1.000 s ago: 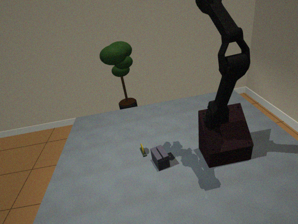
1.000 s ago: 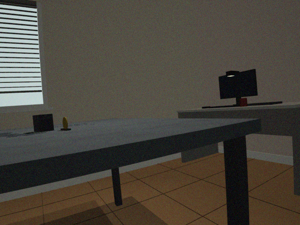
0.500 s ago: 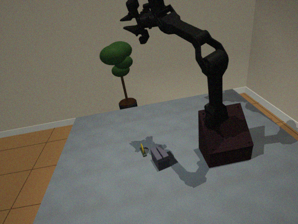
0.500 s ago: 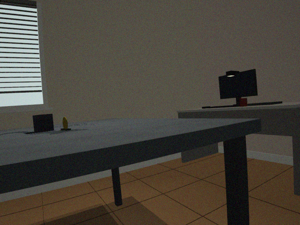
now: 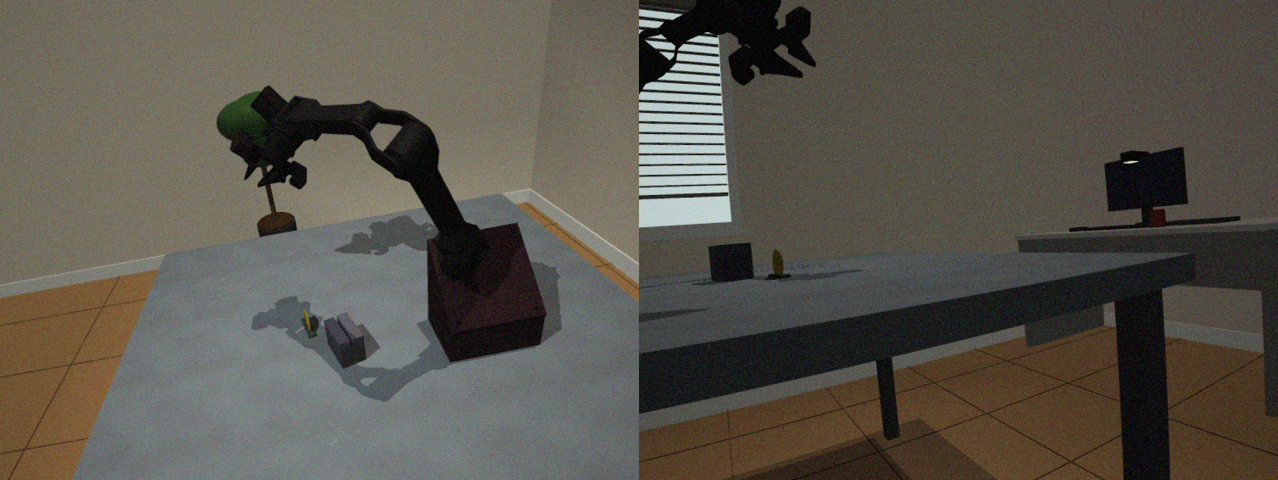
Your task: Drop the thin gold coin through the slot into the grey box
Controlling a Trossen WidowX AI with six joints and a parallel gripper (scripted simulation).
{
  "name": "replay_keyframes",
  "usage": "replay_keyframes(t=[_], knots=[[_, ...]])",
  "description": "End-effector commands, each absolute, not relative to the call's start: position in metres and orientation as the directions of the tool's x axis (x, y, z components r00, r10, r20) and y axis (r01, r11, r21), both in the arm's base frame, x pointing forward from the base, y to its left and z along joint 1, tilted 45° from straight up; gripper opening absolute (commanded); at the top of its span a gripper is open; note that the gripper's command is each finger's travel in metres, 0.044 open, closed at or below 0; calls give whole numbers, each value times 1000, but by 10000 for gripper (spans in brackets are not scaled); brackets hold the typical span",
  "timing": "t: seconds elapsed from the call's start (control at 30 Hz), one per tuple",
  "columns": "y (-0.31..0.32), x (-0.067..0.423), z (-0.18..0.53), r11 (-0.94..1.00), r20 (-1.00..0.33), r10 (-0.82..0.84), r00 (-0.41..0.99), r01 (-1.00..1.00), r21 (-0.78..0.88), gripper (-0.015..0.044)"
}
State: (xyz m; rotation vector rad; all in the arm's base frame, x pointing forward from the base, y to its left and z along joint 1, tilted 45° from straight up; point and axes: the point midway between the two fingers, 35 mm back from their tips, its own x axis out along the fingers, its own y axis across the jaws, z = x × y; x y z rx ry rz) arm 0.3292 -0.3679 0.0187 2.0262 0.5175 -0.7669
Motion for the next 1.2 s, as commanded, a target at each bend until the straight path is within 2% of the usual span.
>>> replay_keyframes(t=[0.0, 0.27, 0.47, 1.17], knots=[[-321, 342, -13, -472, -732, 209, 649, 722, 506, 161], [-200, 347, -72, -257, -758, 525, 388, 921, 293, 161], [-125, 330, -96, -68, -716, 678, 166, 984, 164, 161], [-79, 347, -132, -62, -713, 683, 160, 985, 161, 161]])
